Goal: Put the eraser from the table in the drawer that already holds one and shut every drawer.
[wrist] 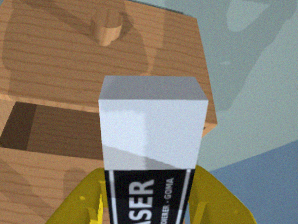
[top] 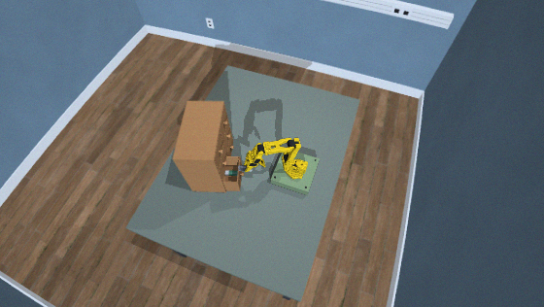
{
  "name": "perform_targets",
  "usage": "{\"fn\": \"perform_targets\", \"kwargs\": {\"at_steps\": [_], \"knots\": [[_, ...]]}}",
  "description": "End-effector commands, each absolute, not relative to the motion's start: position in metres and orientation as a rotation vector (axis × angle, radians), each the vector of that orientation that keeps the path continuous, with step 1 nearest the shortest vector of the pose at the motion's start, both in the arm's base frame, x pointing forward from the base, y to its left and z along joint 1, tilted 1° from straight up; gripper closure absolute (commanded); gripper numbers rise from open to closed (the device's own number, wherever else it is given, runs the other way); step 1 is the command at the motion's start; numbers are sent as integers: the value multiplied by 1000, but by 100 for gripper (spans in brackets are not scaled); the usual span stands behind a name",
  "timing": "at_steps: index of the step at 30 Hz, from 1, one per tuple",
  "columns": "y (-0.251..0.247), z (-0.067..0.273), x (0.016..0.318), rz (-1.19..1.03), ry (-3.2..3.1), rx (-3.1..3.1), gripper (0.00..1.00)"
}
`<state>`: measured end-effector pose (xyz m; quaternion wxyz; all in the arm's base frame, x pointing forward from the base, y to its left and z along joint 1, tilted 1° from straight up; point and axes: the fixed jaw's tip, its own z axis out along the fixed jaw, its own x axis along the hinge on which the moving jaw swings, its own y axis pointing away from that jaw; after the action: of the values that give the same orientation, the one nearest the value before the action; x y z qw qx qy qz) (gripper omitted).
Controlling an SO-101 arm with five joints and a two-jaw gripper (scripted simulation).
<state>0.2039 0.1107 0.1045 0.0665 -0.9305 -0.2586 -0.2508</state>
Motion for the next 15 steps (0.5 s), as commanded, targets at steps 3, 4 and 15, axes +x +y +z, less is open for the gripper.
{"fn": "perform_targets", "kwargs": {"at_steps": [3,4,15], "knots": [[111,105,207,-769,-773,-2804,100],[111,105,207,-769,-773,-2804,100],[110,105,205,-768,-776,-2802,100]]}}
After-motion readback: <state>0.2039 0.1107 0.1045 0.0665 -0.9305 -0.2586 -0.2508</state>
